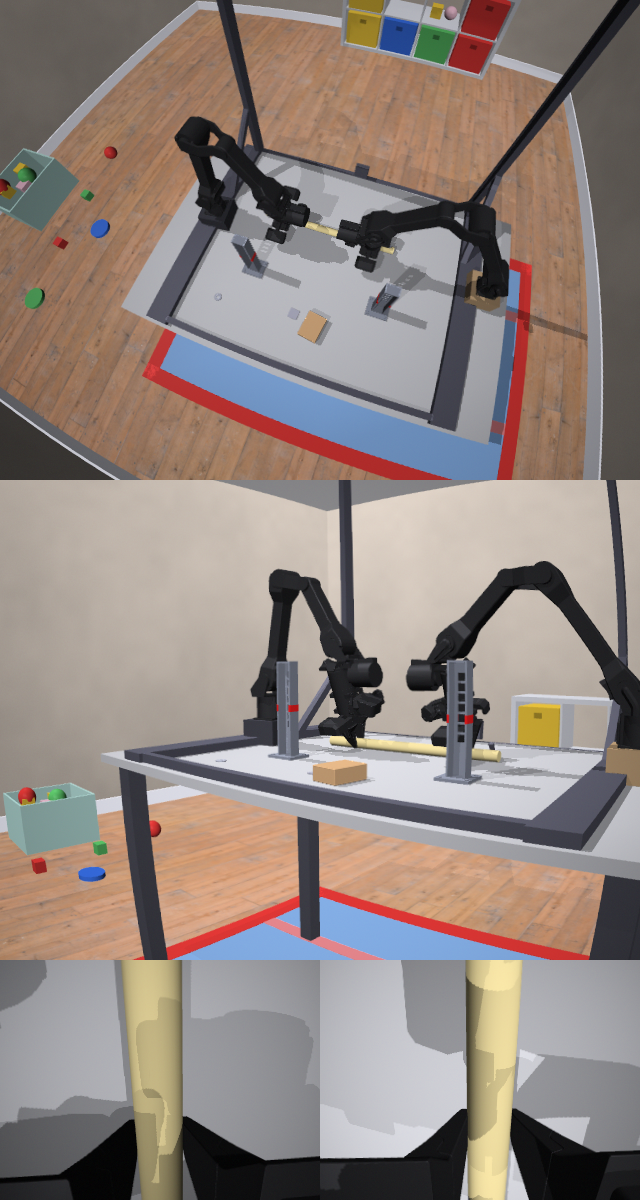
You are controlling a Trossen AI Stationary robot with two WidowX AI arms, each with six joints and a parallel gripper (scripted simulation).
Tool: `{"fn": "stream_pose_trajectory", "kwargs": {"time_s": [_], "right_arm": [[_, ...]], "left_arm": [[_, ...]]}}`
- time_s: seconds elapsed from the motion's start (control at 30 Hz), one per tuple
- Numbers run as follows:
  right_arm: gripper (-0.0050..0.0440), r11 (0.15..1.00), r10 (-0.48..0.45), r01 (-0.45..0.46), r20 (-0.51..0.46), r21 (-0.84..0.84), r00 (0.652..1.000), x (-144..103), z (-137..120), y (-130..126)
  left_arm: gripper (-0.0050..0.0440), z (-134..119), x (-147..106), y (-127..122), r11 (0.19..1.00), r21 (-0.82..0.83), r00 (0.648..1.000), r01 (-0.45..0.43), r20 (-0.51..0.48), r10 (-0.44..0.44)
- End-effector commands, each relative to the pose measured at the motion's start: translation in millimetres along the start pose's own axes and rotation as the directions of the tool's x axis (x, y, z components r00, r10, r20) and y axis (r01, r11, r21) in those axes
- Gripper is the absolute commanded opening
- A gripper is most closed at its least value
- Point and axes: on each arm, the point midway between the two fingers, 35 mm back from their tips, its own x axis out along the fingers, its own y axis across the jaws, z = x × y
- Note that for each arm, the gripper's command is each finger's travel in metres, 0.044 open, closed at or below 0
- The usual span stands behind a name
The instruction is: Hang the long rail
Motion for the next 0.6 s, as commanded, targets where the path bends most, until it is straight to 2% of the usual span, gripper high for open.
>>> {"fn": "stream_pose_trajectory", "kwargs": {"time_s": [0.0, 0.03, 0.1, 0.17, 0.23, 0.27, 0.33, 0.57], "right_arm": [[0.0096, 1.0, 0.001, -0.001, 0.005, -0.004, 1.0, 1.1, 1.0, -0.5], [0.012, 1.0, 0.001, -0.001, 0.005, -0.004, 1.0, 1.1, 1.0, -0.5], [0.012, 1.0, 0.001, -0.001, 0.005, -0.004, 1.0, 1.1, 1.0, -0.5], [0.0168, 1.0, 0.001, -0.001, 0.005, -0.004, 1.0, 1.1, 1.0, -0.5], [0.0168, 1.0, 0.001, -0.001, 0.005, -0.004, 1.0, 1.1, 1.5, -0.5], [0.0192, 1.0, -0.003, 0.003, -0.013, 0.001, 1.0, 3.9, -3.3, -3.1], [0.024, 1.0, -0.003, 0.003, 0.023, -0.012, 1.0, -11.1, 6.8, -0.4], [0.0408, 1.0, -0.002, 0.002, 0.024, -0.012, 1.0, -61.1, 6.3, -0.1]], "left_arm": [[-0.005, 6.5, -7.7, -3.0, 1.0, 0.016, 0.999, 0.003, 0.032, -0.004], [-0.005, 6.5, -7.7, -3.0, 1.0, 0.016, 0.999, 0.003, 0.032, -0.004], [-0.005, 6.5, -7.7, -3.0, 1.0, 0.016, 0.999, 0.003, 0.032, -0.004], [-0.005, 6.5, -7.7, -3.0, 1.0, 0.016, 0.999, 0.003, 0.032, -0.004], [-0.005, 6.5, -7.7, -3.0, 1.0, 0.016, 0.999, 0.003, 0.032, -0.004], [-0.005, 6.5, -7.7, -3.0, 1.0, 0.016, 0.999, 0.003, 0.032, -0.004], [-0.005, 6.5, -7.7, -3.0, 1.0, 0.016, 0.999, 0.003, 0.032, -0.004], [-0.005, 6.5, -7.7, -3.0, 1.0, 0.016, 0.999, 0.003, 0.032, -0.004]]}}
